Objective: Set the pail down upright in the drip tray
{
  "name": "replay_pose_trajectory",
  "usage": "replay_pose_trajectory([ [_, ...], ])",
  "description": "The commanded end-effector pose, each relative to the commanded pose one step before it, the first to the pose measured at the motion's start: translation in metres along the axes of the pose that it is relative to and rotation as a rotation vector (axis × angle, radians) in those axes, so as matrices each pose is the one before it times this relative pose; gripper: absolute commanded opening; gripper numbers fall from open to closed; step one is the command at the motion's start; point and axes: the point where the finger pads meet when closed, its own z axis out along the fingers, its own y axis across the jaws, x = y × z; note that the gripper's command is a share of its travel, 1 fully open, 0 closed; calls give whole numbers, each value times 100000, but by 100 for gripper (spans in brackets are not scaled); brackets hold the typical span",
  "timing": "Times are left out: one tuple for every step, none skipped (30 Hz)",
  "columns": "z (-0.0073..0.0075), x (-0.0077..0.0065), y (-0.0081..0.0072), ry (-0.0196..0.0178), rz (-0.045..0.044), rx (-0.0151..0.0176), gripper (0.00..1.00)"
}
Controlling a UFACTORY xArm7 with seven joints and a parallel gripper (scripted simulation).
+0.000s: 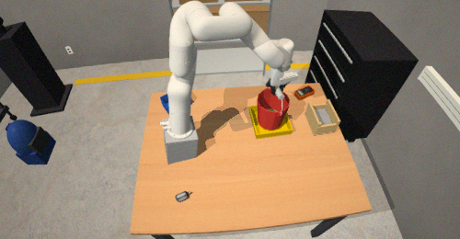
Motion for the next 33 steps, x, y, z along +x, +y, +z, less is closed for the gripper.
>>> replay_pose_trajectory([
  [-9,-12,-200,33,-8,576,0],
  [89,-2,0,0,0,0,0],
  [85,-2,0,0,0,0,0],
  [82,-2,0,-1,0,0,0],
  [79,-2,0,0,0,0,0],
  [76,-1,-1,1,0,0,0],
  [72,-1,-1,0,0,0,0],
  [69,-1,0,0,0,0,0],
  [65,-1,0,0,0,0,0],
  [62,-1,0,0,0,0,0],
  [58,-1,0,-1,0,0,0],
  [55,-1,0,0,0,0,0],
  [51,-1,-1,1,0,0,0],
  [48,-1,0,0,0,0,0],
  [44,-1,0,0,0,0,0],
  [0,0,0,0,0,0,0],
  [0,0,0,0,0,0,0],
  [41,-1,0,0,0,0,0],
  [38,-1,0,0,0,0,0],
  [34,-1,0,0,0,0,0],
  [31,-1,0,0,0,0,0],
  [28,-1,0,0,0,0,0],
  [25,-1,0,0,0,0,0],
  [22,-1,0,0,0,0,0],
  [19,0,0,0,0,0,0],
  [17,0,0,0,0,0,0],
  [14,0,0,0,0,0,0],
  [12,0,0,0,0,0,0],
  [10,0,0,0,0,0,0],
  [8,0,0,0,0,0,0],
  [6,0,0,0,0,0,0],
  [4,0,0,0,0,0,0],
  [0,0,0,0,0,0,0],
])
